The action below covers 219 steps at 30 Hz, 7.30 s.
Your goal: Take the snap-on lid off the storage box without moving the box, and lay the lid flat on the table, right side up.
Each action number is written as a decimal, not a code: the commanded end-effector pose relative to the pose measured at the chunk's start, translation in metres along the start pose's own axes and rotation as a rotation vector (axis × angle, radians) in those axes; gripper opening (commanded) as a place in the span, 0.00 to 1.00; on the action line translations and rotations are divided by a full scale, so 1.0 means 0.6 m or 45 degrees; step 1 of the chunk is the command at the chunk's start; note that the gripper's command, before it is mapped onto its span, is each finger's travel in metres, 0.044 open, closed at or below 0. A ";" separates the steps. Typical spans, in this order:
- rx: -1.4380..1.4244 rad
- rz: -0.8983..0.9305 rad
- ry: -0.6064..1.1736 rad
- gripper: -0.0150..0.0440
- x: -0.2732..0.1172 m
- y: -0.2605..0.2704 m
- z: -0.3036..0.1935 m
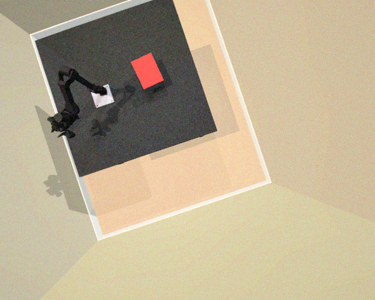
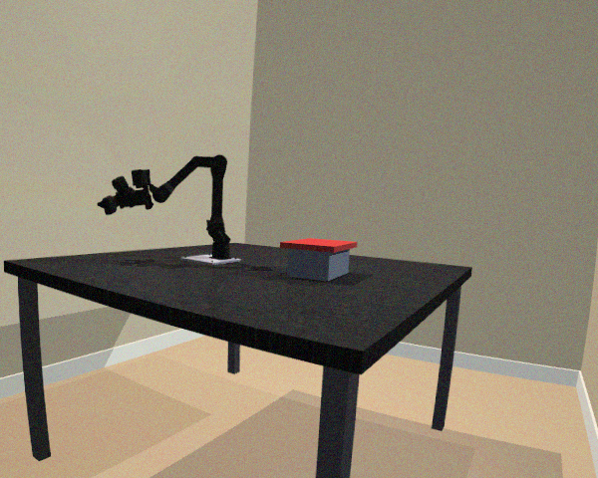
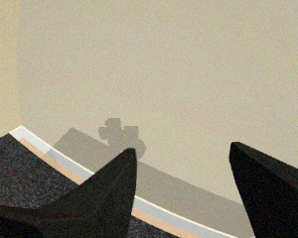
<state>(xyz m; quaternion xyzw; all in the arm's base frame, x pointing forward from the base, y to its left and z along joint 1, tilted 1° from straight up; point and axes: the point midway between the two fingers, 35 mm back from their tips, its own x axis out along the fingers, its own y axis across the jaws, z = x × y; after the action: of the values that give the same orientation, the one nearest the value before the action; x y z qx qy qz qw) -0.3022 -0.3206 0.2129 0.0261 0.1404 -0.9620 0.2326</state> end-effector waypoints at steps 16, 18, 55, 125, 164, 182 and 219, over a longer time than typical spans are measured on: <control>0.315 1.031 0.155 0.65 -0.319 0.329 0.061; 0.338 1.155 0.208 0.65 -0.373 0.352 0.061; -0.301 2.328 1.772 0.65 -1.092 0.050 -0.108; -0.437 2.316 1.898 0.65 -1.177 0.060 -0.282; -0.443 2.322 1.897 0.25 -1.177 0.057 -0.275; -0.443 2.322 1.897 0.25 -1.177 0.055 -0.269; -0.443 2.322 1.897 0.25 -1.177 0.053 -0.257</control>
<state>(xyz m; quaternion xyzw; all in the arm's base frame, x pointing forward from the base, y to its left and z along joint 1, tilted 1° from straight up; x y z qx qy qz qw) 0.3389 0.0069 0.1375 0.6381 0.2987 -0.1583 0.6917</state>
